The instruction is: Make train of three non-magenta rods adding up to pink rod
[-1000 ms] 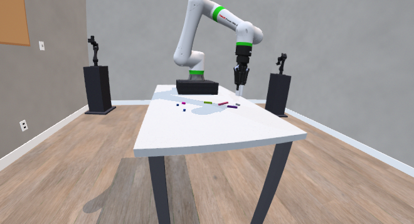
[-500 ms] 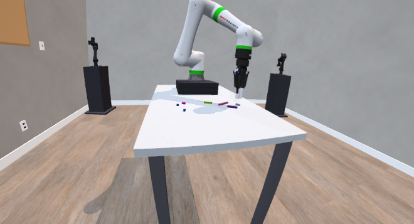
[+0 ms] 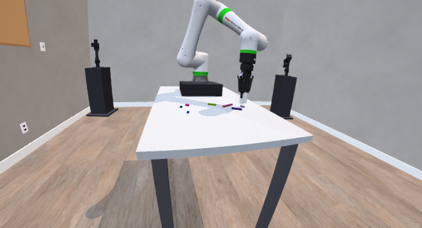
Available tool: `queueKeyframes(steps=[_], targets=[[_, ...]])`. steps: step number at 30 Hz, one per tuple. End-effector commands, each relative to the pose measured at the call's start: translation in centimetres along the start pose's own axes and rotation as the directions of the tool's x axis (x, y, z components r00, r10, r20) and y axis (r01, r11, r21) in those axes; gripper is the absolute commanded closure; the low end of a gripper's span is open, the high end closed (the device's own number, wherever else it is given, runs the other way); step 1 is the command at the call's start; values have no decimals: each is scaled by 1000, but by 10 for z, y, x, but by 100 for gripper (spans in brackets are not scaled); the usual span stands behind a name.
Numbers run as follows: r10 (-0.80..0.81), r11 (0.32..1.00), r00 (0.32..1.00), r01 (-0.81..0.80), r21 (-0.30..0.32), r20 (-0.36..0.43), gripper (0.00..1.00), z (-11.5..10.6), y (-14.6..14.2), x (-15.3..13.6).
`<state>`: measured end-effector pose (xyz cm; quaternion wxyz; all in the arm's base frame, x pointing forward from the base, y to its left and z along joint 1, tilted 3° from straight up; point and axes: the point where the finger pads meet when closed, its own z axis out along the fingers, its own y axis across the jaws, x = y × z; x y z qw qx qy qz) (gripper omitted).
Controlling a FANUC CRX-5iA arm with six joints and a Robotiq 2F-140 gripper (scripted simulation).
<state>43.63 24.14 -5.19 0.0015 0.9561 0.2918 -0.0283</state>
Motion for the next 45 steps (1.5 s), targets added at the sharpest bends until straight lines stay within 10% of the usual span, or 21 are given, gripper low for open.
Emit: queueKeyframes(steps=[1,45], targets=[[0,1000,1000,0,0,0,85,2,0,0],[0,1000,1000,0,0,0,85,7,0,0]])
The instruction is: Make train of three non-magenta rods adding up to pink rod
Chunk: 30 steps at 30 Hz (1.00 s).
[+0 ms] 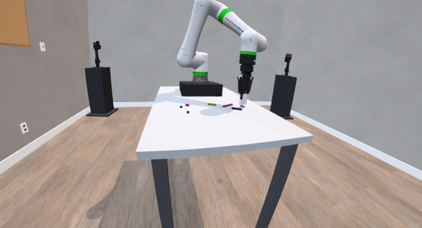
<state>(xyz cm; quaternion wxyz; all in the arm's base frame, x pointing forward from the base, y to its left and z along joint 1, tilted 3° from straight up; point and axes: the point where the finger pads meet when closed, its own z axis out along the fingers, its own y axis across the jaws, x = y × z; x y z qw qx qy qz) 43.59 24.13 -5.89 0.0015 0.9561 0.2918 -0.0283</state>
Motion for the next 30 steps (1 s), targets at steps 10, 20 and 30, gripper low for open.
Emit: queueKeyframes(steps=[10,20,30], targets=[[0,1000,1000,0,0,0,85,0,0,0],[0,1000,1000,0,0,0,85,5,0,0],[0,1000,1000,0,0,0,85,15,0,0]])
